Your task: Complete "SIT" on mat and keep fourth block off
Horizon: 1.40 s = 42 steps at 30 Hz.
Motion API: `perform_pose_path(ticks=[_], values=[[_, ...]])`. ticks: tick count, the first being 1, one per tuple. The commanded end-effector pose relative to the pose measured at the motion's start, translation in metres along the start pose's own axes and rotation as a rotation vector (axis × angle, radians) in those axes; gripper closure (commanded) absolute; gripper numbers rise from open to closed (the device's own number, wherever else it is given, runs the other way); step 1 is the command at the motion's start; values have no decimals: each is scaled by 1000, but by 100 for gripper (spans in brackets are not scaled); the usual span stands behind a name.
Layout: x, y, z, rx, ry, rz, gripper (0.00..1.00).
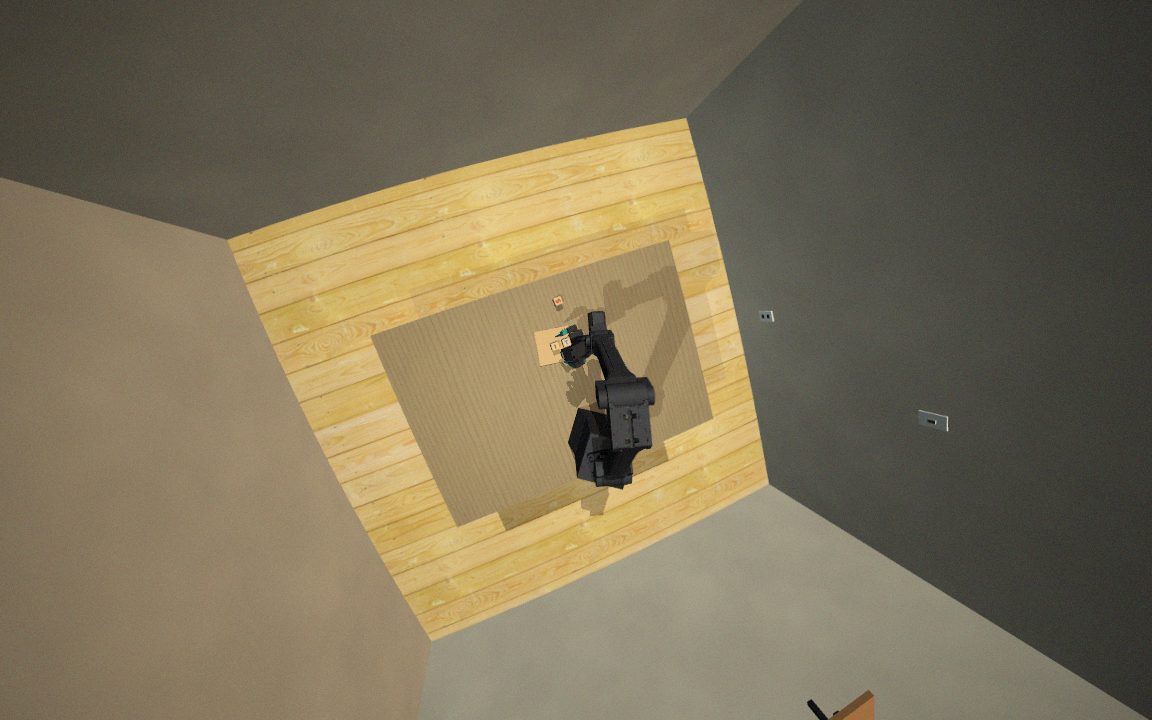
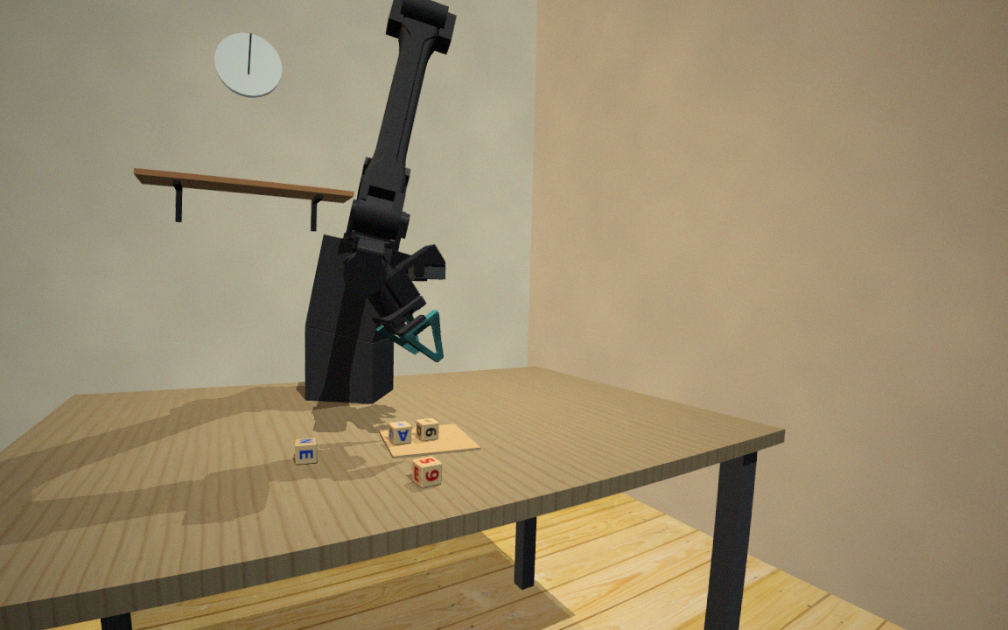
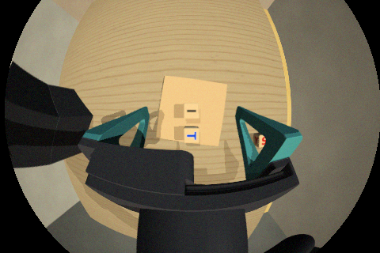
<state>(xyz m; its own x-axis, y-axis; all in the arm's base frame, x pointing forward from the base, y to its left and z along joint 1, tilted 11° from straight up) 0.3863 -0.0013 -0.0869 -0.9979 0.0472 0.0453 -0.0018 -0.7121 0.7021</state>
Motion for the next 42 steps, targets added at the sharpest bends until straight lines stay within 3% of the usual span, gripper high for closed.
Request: perform_pose_path(ticks=[1,10,19,26,42], values=[[1,-3,-1,-7,-5,13,0],[0,-1,-3,-7,-3,9,0],[-10,30,-43,-3,-4,-4,0],[-10,22,-36,-5,12,16,0],[-9,28,-42,-6,-10,0,0]])
Point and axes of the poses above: the point where the finger pads meet when closed, its own y axis back along the fingers, its own x axis across the jaws, z = x × y, the point moved 10 cm from there along y, back along the fingers, and after that the axes turned 13 degrees about -y, right-handed, at the moved point
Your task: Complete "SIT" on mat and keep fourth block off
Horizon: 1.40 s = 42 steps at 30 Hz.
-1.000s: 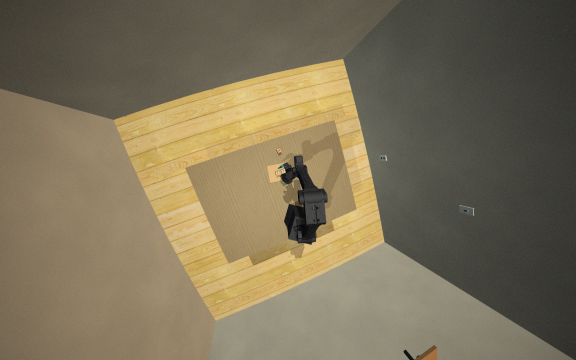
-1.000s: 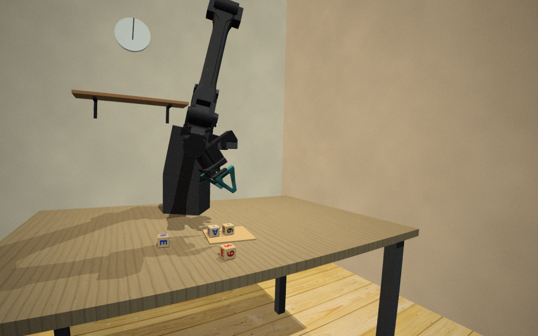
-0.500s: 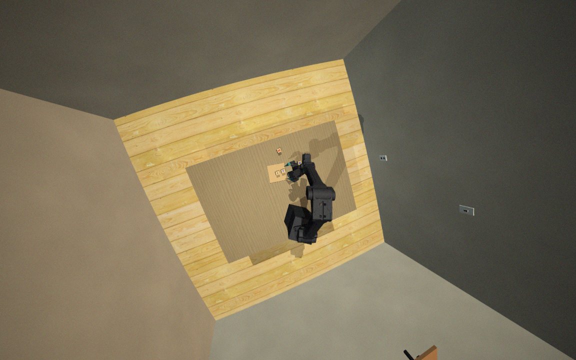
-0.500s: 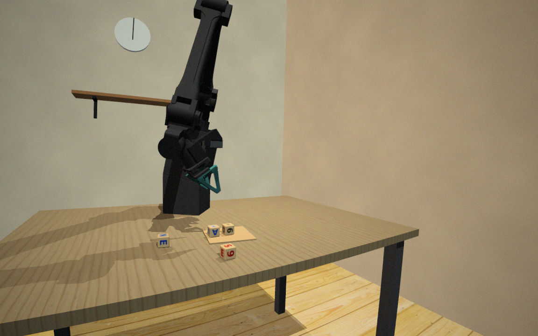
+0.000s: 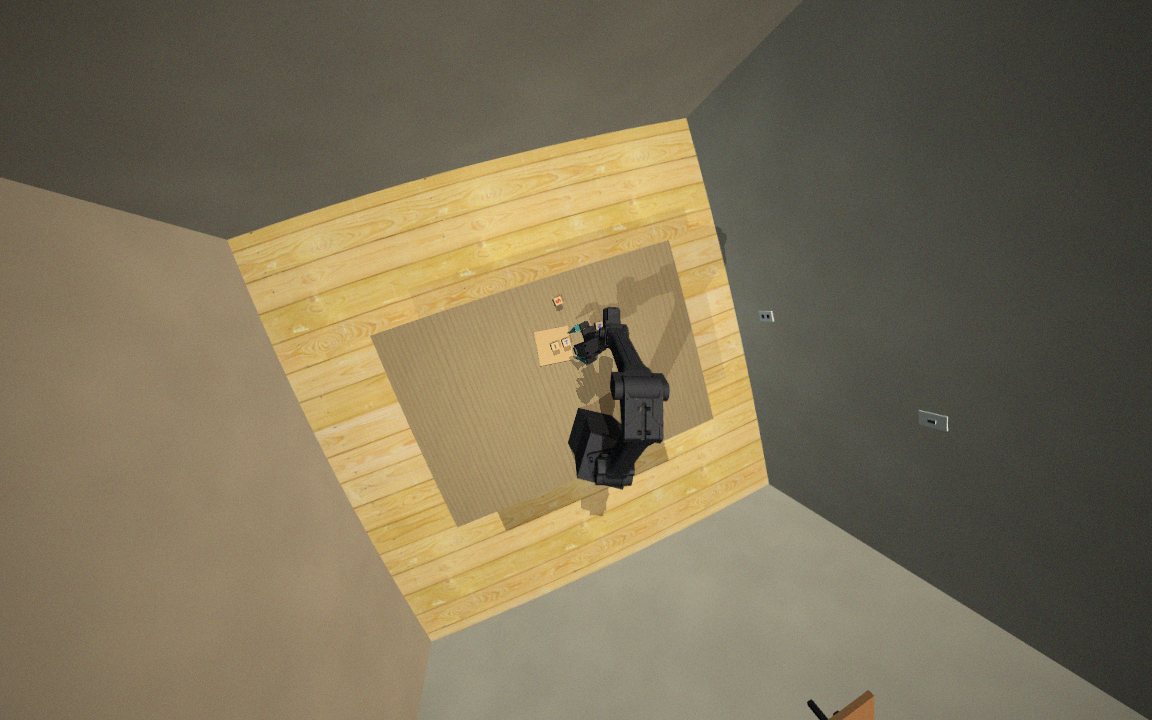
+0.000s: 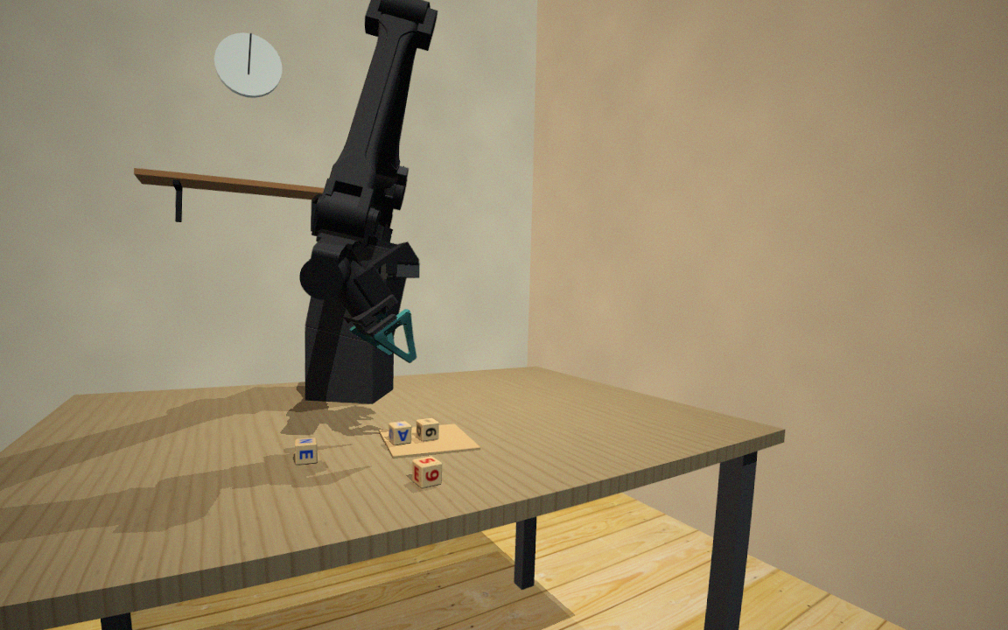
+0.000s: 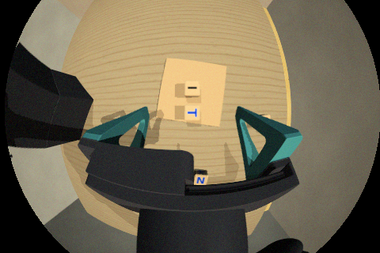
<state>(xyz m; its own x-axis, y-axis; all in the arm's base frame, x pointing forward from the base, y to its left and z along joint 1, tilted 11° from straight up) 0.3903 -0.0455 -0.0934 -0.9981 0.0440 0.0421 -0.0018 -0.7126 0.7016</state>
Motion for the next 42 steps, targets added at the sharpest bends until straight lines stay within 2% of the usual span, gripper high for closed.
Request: perform_pose_path(ticks=[1,33,36,39,41,42], values=[[-3,1,-6,-5,-15,0,0],[-7,0,-5,-5,-15,2,0],[-34,-3,0,-5,-10,11,0],[-86,0,4,-5,-6,7,0],[-86,0,4,-5,-6,7,0],[-105,2,6,-4,-4,5,0]])
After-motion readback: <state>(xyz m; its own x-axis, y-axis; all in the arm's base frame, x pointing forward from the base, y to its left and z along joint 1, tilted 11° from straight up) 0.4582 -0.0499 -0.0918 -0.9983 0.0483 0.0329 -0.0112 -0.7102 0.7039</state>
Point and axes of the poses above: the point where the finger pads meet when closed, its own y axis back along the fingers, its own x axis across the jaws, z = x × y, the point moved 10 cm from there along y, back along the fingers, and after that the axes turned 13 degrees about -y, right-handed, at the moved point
